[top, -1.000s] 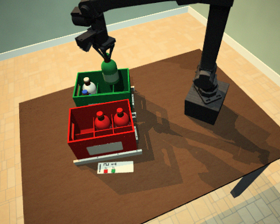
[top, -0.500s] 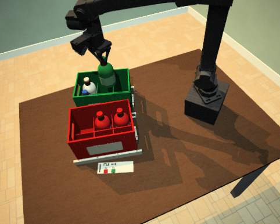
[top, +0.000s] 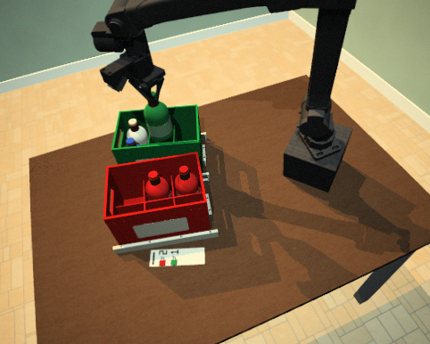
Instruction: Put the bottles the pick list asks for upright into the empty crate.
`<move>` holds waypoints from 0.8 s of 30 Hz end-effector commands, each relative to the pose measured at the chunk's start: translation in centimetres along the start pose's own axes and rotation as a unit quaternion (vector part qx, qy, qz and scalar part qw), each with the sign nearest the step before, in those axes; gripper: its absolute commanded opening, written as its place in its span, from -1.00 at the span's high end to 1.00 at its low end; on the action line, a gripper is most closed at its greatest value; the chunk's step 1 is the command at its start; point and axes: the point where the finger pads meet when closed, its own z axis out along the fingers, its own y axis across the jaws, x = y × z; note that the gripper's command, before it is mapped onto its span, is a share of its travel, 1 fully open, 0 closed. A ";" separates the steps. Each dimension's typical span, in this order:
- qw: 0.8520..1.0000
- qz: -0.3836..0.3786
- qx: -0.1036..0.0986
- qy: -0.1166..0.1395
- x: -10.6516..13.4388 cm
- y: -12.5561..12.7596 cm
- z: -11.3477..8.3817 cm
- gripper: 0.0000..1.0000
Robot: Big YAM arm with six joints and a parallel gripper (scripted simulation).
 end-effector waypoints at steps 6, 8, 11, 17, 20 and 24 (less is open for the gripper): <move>0.999 -0.004 0.037 -0.018 -3.9 -1.4 -3.8 1.00; 0.999 -0.005 0.038 -0.019 -4.3 -1.3 -3.9 1.00; 0.999 -0.006 0.042 -0.021 -4.9 -1.1 -4.3 1.00; 0.999 -0.004 0.037 -0.018 -5.6 -1.1 -3.8 1.00; 0.999 -0.006 0.041 -0.023 -6.3 -0.7 -4.4 1.00; 0.999 -0.004 0.037 -0.019 -7.1 -0.8 -3.8 1.00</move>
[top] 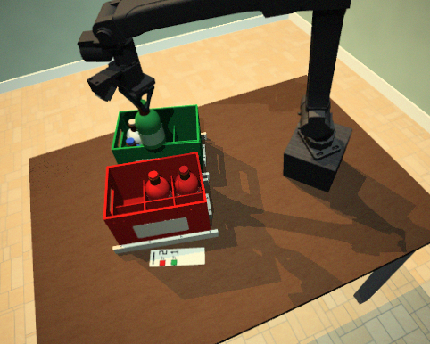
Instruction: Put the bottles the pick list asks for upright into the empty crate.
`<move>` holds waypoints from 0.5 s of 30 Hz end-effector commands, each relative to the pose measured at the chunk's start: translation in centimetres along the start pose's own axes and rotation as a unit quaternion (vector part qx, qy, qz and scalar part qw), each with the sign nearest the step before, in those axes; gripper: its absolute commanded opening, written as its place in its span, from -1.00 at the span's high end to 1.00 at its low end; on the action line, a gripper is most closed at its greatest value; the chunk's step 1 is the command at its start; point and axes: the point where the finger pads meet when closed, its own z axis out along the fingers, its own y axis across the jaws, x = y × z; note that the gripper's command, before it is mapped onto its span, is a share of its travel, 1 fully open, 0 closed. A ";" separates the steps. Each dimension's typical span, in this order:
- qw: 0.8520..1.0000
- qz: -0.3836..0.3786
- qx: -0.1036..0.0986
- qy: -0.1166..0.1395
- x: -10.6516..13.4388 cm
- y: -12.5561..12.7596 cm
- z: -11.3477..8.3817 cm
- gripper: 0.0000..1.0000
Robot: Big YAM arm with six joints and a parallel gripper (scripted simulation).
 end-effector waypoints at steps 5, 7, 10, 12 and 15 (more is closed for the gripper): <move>0.999 -0.007 0.039 -0.024 -4.1 -1.0 -4.3 1.00; 0.999 -0.007 0.039 -0.024 -4.1 -1.0 -4.3 1.00; 0.999 -0.006 0.035 -0.022 -4.7 -1.0 -3.8 1.00; 0.999 -0.007 0.038 -0.025 -5.1 -0.8 -4.2 1.00; 0.999 -0.007 0.040 -0.027 -5.8 -0.6 -4.5 1.00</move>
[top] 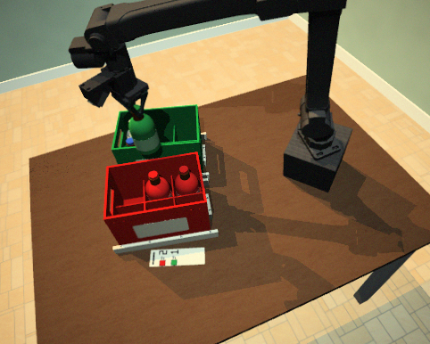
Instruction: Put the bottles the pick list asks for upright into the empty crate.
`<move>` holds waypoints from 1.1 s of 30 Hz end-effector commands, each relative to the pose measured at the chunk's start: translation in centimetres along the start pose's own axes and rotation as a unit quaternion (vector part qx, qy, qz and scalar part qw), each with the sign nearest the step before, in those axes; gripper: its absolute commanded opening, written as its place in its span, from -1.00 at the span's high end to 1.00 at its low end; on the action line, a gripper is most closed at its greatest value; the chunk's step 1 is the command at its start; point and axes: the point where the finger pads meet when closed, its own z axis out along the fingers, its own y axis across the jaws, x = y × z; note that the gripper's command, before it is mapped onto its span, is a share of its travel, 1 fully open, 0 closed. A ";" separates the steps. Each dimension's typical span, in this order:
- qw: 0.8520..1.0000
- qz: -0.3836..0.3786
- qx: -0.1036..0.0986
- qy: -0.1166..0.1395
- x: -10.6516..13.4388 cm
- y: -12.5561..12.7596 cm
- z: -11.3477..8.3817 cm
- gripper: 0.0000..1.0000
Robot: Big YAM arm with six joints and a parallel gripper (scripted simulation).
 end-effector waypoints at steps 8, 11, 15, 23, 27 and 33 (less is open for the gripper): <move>0.999 -0.009 0.040 -0.028 -4.7 -0.6 -4.7 1.00; 0.999 -0.001 0.034 -0.023 -4.6 -1.1 -3.8 1.00; 0.999 -0.009 0.041 -0.032 -5.9 -0.2 -5.0 1.00; 0.999 -0.009 0.040 -0.031 -7.4 0.1 -4.9 1.00; 0.999 0.003 0.039 -0.028 -7.0 -0.8 -4.6 1.00; 0.999 -0.009 0.038 -0.032 -9.0 0.4 -4.8 1.00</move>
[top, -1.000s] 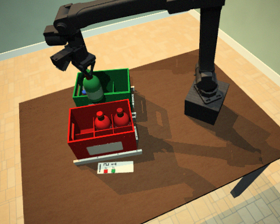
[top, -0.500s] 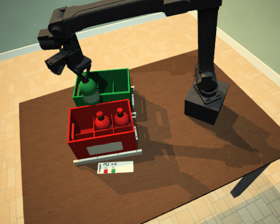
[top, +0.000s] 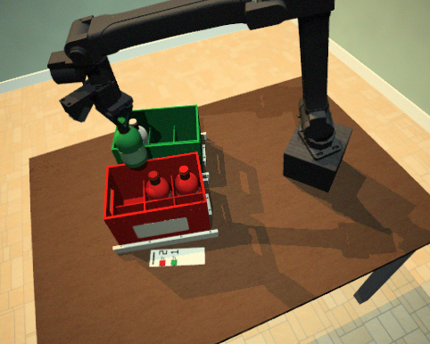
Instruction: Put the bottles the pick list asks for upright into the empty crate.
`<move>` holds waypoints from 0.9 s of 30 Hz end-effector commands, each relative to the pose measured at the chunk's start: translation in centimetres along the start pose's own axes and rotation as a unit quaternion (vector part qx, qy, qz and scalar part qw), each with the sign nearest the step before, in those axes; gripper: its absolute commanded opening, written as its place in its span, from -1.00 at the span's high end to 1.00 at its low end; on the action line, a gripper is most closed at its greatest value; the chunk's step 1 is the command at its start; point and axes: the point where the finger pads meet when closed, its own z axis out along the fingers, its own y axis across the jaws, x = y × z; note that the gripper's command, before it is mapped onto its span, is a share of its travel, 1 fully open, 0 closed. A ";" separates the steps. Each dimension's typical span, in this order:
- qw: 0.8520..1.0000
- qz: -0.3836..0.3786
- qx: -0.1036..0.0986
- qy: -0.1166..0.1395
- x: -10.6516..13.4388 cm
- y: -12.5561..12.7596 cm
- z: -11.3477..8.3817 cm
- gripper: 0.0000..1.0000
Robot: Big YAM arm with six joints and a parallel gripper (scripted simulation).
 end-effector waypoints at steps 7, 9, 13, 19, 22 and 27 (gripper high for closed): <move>0.999 -0.009 0.037 -0.033 -4.7 -0.1 -4.9 1.00; 0.999 -0.009 0.035 -0.031 -4.9 -0.2 -4.5 1.00; 0.999 -0.005 0.030 -0.026 -5.3 -0.4 -3.9 1.00; 0.999 -0.008 0.033 -0.031 -6.7 0.2 -4.5 1.00; 0.999 -0.008 0.032 -0.030 -7.2 0.3 -4.4 1.00; 0.998 -0.011 0.042 -0.040 -7.7 0.9 -6.1 1.00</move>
